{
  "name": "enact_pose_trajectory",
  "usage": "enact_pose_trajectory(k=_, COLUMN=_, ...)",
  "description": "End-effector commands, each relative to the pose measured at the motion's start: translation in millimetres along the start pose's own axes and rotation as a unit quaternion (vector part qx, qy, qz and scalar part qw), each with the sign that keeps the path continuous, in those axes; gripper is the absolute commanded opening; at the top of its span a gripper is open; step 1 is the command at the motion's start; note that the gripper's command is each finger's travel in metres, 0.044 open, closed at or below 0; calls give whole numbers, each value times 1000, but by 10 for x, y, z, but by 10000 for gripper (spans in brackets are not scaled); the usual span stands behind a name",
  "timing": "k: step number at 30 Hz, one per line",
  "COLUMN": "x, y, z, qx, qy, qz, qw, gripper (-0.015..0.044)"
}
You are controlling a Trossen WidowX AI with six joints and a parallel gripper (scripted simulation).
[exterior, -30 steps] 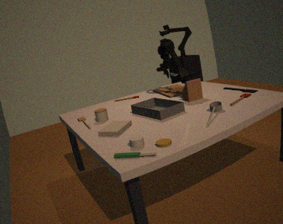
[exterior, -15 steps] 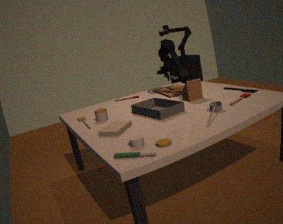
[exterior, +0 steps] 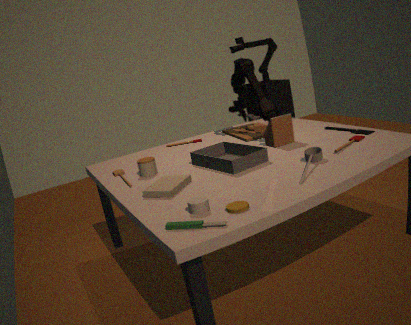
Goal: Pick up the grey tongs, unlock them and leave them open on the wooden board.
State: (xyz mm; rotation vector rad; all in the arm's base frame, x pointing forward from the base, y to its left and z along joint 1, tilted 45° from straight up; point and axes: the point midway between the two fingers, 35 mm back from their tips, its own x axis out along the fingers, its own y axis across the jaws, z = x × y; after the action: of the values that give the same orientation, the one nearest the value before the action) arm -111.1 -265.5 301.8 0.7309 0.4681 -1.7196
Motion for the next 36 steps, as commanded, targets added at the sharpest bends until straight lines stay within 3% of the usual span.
enact_pose_trajectory(k=1, x=55, y=0, z=-9, qx=2, qy=-1, qz=-2, qw=1000, gripper=-150)
enact_pose_trajectory(k=10, x=126, y=10, z=-21, qx=2, qy=-1, qz=-2, qw=1000, gripper=-150)
enact_pose_trajectory(k=32, x=120, y=17, z=-25, qx=0, qy=0, qz=0, qw=1000, gripper=427)
enact_pose_trajectory(k=36, x=106, y=65, z=-15, qx=1, qy=3, qz=1, qw=1000, gripper=440)
